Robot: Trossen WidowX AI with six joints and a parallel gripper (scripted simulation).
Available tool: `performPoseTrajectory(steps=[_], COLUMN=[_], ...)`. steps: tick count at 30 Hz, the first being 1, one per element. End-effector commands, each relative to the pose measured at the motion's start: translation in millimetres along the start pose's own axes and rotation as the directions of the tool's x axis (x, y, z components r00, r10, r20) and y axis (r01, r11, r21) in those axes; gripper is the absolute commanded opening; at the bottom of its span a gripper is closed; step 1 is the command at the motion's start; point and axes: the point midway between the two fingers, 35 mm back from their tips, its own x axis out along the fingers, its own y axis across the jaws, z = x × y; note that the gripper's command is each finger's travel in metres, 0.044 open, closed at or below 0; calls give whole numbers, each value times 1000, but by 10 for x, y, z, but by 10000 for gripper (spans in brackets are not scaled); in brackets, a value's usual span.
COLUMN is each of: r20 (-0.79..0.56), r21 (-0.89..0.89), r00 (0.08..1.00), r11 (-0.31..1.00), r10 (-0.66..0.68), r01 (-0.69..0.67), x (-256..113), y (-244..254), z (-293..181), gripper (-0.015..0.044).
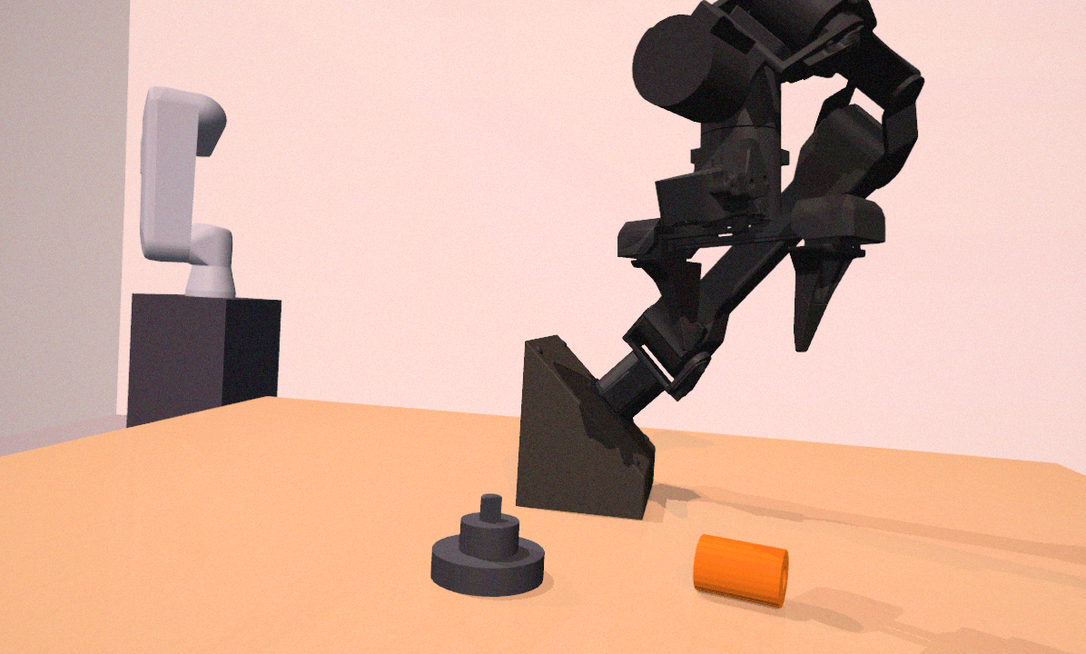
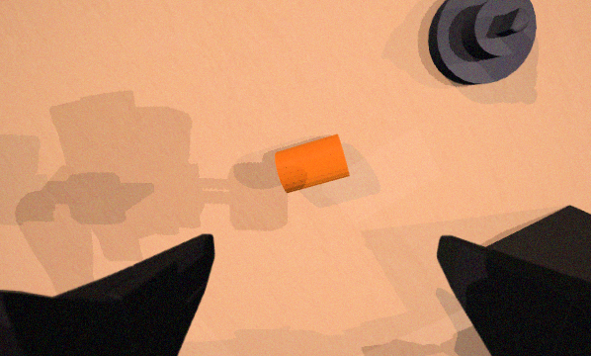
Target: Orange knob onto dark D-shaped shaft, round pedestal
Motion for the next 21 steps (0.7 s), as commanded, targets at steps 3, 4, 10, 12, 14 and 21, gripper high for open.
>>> performPoseTrajectory(steps=[3,4,10,12,14,21], r20=[-11,-12,-13,-13,-13,-13], r21=[690,761,939,939,939,939], r00=[999,998,996,996,996,996], r11=[723,648,344,344,344,344], r10=[52,59,84,84,84,84], r01=[-30,-30,-17,-17,-17,-17], x=[2,0,-5,-5,-5,-5], y=[-10,-12,-20,-20,-20,-20], z=[2,3,6,6,6,6], gripper=[440,440,440,440,440,440])
